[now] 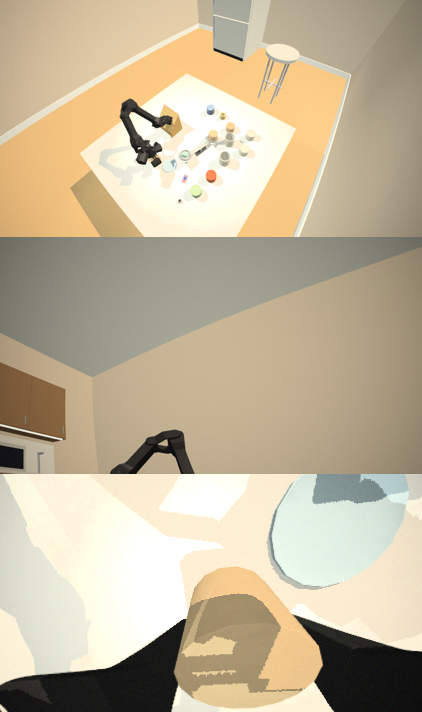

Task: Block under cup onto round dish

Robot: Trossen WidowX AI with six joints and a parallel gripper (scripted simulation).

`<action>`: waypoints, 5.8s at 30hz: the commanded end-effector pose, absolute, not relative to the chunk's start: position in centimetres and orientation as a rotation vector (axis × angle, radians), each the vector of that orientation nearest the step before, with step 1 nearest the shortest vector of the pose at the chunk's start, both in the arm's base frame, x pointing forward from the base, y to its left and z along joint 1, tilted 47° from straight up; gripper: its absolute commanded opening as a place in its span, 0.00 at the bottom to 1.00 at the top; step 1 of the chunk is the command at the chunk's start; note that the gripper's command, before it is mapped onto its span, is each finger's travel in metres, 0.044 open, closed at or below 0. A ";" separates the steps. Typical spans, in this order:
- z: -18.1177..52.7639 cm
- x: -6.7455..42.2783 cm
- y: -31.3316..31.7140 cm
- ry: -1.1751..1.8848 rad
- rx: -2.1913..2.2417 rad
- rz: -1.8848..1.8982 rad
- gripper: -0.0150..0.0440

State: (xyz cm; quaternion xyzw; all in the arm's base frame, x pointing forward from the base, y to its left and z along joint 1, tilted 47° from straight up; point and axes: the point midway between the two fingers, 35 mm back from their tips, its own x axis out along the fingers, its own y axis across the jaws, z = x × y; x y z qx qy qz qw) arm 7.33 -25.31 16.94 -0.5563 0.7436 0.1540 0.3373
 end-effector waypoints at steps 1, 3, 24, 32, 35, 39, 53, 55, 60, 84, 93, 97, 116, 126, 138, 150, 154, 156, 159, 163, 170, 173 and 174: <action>16.6 7.3 -25.6 1.934 -1.454 0.406 0.25; 16.4 7.3 -25.8 1.934 -1.454 0.406 0.25; 16.0 7.2 -26.3 1.938 -1.450 0.403 0.92; 19.6 8.0 -22.4 1.932 -1.453 0.407 1.00; 19.6 8.1 -22.3 1.927 -1.458 0.408 0.96; 19.9 10.3 -21.5 1.824 -1.538 0.416 0.78; 18.9 13.5 -20.7 1.740 -1.249 0.108 0.69; 18.7 14.1 -20.5 1.726 -1.195 0.056 0.69; 18.3 15.5 -20.0 1.690 -1.056 -0.070 0.69; 16.1 21.7 -16.8 1.519 -0.554 -0.536 0.69; 15.2 23.0 -15.9 1.434 -0.320 -0.771 0.69; 14.8 23.6 -15.4 1.384 -0.218 -0.875 0.69; 12.8 26.2 -13.1 1.045 0.226 -1.339 0.69; 11.6 27.4 -11.7 0.795 0.439 -1.541 0.69; 10.4 27.3 -12.5 0.753 0.469 -1.567 0.69; 9.3 27.2 -13.7 0.753 0.469 -1.567 0.69; 8.8 27.1 -14.2 0.753 0.469 -1.567 0.69; 8.6 27.0 -14.4 0.753 0.469 -1.567 0.69; 8.3 26.9 -14.8 0.752 0.468 -1.567 0.69; 8.0 26.8 -15.1 0.752 0.468 -1.568 0.69; 7.9 26.8 -15.2 0.752 0.468 -1.568 0.49; 7.9 26.8 -15.2 0.752 0.468 -1.568 0.46; 7.9 26.8 -15.2 0.752 0.468 -1.568 0.45</action>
